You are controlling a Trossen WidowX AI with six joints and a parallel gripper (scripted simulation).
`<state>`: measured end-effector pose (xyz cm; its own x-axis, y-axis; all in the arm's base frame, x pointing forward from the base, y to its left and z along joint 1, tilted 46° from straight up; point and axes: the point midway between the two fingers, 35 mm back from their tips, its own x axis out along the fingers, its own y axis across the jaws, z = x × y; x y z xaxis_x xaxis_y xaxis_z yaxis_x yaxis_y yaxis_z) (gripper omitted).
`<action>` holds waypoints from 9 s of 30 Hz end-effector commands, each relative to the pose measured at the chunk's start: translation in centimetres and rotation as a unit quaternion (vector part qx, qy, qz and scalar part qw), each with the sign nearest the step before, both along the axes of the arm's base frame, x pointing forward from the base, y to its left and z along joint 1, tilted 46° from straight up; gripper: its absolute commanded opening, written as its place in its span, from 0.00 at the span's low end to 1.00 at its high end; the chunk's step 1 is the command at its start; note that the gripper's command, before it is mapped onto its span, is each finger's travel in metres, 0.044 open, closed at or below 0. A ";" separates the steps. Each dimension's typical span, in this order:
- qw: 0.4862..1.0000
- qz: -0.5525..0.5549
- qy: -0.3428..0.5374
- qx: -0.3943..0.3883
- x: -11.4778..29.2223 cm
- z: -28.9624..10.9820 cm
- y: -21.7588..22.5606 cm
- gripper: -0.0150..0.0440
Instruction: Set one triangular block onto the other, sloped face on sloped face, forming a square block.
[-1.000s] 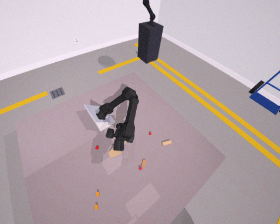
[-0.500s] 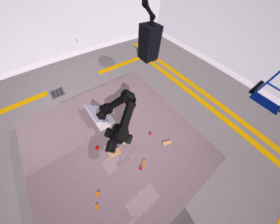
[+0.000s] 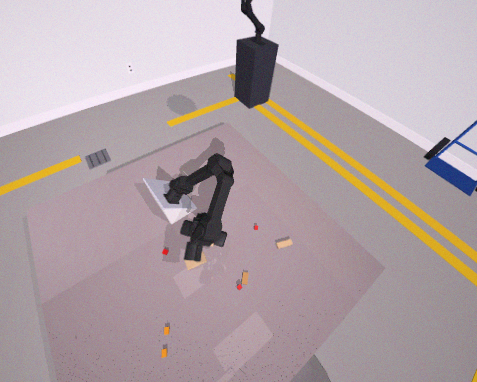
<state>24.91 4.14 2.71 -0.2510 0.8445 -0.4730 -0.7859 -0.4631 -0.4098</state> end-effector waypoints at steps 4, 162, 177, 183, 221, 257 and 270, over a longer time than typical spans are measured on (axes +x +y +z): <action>1.000 -0.002 0.005 0.001 -0.3 -0.5 1.1 1.00; 0.775 -0.263 -0.278 -0.503 -6.6 10.8 1.9 1.00; 0.788 -0.287 -0.065 -0.541 0.6 7.0 2.6 1.00; 0.785 -0.304 0.057 -0.537 4.5 3.0 1.3 1.00; 0.779 -0.315 0.130 -0.527 4.4 -9.8 0.3 1.00; 0.778 -0.314 0.126 -0.529 5.2 -4.3 -5.4 0.25; 0.784 -0.307 0.131 -0.523 4.8 -3.1 -6.8 0.25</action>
